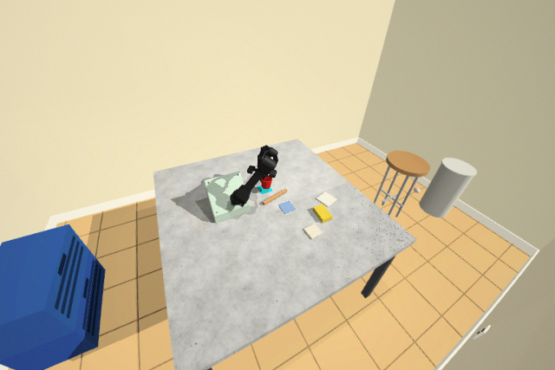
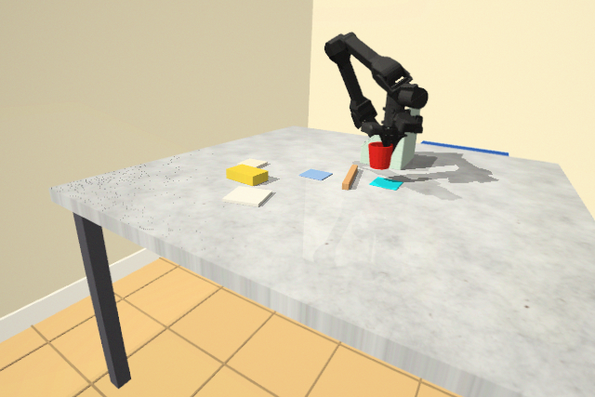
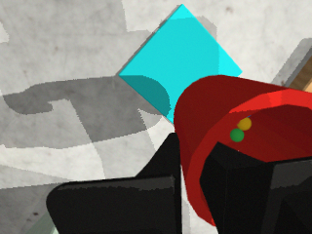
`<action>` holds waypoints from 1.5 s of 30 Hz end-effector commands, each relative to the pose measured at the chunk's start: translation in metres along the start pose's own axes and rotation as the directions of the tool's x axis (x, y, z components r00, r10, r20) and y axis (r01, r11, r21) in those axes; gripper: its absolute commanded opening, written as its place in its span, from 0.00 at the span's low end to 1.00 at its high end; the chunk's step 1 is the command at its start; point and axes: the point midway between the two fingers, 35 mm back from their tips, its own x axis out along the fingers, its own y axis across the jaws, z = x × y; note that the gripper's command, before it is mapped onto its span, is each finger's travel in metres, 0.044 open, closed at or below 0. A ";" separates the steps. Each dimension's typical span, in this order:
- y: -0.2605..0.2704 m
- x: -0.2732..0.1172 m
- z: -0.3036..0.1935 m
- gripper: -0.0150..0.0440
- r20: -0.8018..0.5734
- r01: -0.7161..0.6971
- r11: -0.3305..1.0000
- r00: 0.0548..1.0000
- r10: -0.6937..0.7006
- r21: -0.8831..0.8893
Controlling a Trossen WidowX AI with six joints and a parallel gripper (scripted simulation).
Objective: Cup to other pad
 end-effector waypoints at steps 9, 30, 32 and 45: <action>0.018 -0.002 0.016 0.25 0.010 -0.004 1.000 1.000 0.004 0.008; 0.019 0.033 0.017 0.25 0.009 -0.003 1.000 1.000 0.003 0.009; 0.019 0.036 0.017 0.25 0.009 -0.003 1.000 1.000 0.003 0.009; 0.019 0.039 0.019 0.25 0.013 -0.009 1.000 1.000 0.008 0.017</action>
